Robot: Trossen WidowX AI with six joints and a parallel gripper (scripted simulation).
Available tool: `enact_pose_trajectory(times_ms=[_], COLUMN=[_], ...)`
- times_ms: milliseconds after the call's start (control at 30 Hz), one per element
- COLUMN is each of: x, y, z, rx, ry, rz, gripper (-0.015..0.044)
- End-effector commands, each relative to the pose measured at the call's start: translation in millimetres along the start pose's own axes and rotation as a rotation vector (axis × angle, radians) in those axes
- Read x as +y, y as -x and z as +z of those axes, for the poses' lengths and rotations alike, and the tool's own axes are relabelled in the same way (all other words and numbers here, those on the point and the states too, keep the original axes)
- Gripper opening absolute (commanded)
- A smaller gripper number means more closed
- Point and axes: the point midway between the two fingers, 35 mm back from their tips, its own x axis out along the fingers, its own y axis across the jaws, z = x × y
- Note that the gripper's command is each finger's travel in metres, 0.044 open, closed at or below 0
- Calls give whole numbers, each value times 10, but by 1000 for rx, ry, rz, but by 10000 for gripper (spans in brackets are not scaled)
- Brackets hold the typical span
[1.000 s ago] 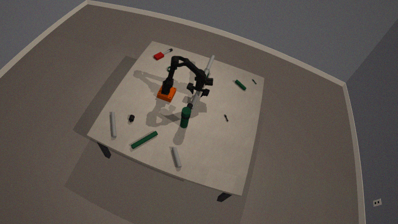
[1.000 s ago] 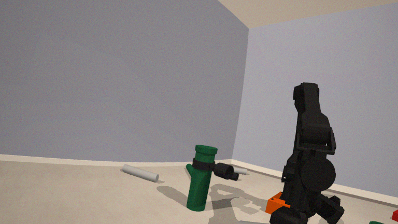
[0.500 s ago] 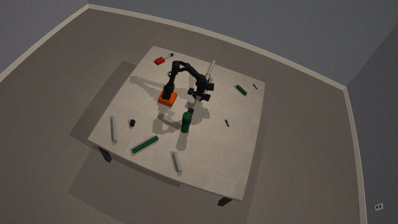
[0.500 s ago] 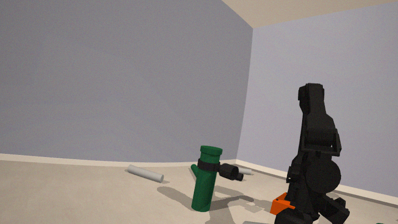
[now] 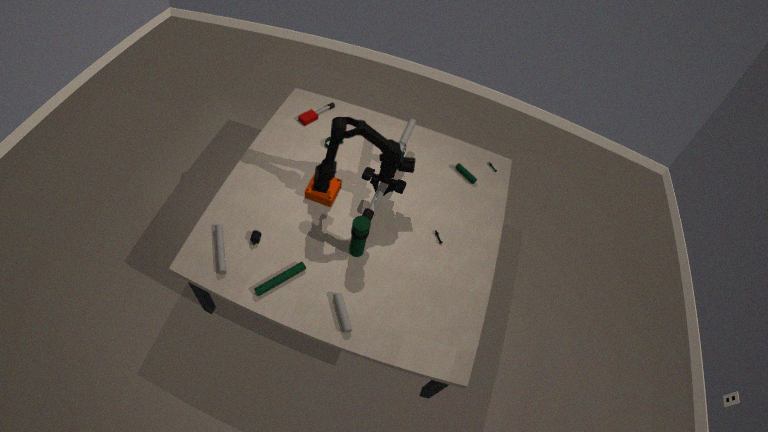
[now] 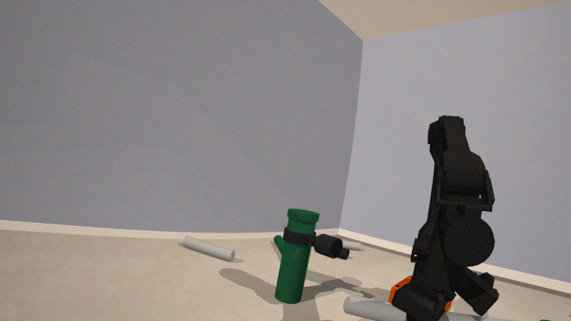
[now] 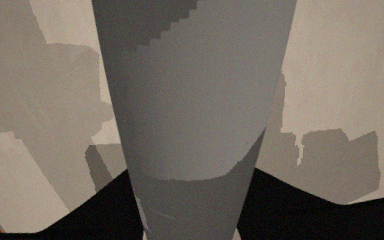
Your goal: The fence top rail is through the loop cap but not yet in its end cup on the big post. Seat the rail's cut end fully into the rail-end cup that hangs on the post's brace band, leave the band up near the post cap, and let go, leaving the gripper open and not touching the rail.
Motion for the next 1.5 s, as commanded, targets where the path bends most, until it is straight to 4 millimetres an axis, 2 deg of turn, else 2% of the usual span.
enact_pose_trajectory(times_ms=[0,300,800,1467], x=[-40,-25,-12,-56], y=[203,589,537,630], z=[-110,-359,-331,-383], rx=[72,237,223,224], ry=[-6,1,5,5], rz=[-21,-23,-10,-10], gripper=[0,0,0,0])
